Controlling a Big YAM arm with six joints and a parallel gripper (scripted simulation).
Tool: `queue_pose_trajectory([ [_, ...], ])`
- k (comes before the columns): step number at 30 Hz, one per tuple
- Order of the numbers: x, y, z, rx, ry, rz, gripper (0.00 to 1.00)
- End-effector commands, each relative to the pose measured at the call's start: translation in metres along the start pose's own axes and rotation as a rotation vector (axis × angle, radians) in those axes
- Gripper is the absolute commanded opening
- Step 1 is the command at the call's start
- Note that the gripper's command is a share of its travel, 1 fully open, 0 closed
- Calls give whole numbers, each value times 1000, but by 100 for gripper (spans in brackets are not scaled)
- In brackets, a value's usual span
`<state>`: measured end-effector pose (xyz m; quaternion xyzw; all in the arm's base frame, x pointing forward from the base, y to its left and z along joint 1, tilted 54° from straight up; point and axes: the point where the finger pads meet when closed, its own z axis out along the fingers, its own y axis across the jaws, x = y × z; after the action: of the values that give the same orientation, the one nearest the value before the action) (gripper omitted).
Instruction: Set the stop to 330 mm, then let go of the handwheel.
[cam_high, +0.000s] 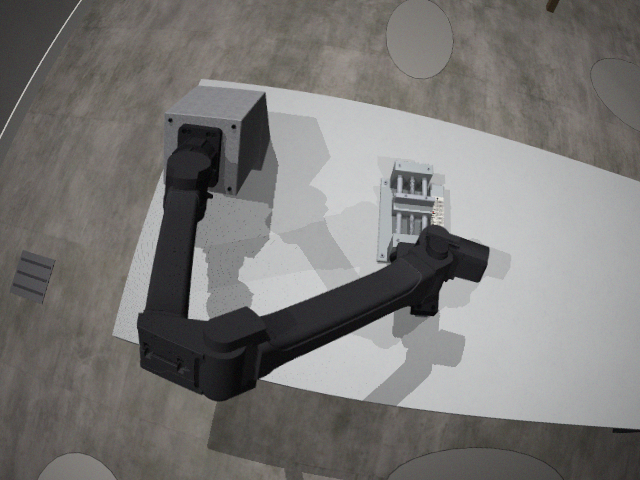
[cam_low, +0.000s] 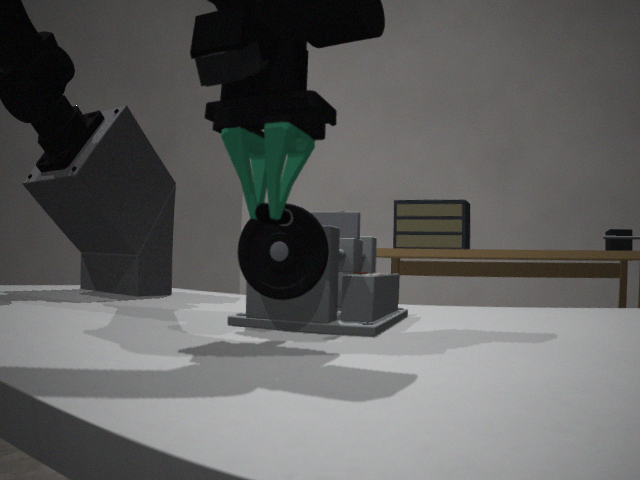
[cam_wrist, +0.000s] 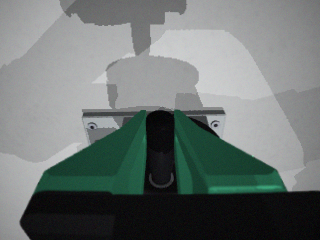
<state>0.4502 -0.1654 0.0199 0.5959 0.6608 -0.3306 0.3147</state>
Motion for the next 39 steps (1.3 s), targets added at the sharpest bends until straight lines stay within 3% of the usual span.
queue_pose_trajectory([
  [1, 3, -3, -19, -35, 0, -22, 6],
  [7, 3, -3, -18, -42, -1, -17, 6],
  [17, -7, -24, 0, -1, -2, -2, 6],
  [21, -4, -23, -4, -11, -4, -7, 6],
  [39, -4, -35, 11, 2, -3, -4, 6],
])
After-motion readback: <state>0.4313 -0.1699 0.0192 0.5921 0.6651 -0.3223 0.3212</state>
